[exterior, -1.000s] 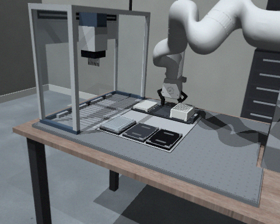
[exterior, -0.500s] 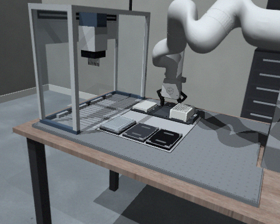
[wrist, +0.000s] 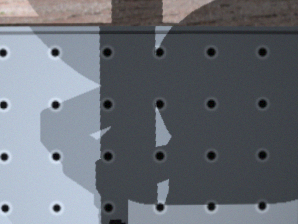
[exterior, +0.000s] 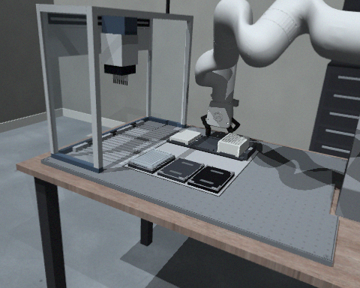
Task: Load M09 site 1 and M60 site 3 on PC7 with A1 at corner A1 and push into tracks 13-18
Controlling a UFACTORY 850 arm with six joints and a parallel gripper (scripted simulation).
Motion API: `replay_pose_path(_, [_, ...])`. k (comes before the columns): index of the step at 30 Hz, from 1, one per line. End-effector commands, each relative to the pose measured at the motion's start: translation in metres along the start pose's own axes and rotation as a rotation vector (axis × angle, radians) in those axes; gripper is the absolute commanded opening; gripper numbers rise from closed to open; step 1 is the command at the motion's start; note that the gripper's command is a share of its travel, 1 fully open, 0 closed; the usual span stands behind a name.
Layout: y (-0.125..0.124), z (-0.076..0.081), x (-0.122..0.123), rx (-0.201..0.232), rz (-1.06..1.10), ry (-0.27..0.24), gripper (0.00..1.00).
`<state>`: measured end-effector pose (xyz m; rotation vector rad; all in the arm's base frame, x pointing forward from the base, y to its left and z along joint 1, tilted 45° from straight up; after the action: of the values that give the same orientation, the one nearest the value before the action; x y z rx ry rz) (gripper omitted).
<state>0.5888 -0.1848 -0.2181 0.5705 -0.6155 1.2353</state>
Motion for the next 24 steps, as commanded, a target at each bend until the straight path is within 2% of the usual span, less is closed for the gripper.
replay_pose_path(1, [-0.0008,0.0012,0.0019,-0.002,0.001,0.0,1.0])
replay_pose_path(24, [-0.001,0.0012,-0.0007,-0.002,0.001,0.0,1.0])
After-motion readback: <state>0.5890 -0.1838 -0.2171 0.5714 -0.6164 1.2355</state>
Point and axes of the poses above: the point where the finger pads meet when closed, its own z axis back along the fingers, its own y axis across the jaws, x = y × z, the point moved 6 cm from there along z, back along the fingers, and after that the axes turned 6 degrees about -z, right-handed, at the moved point
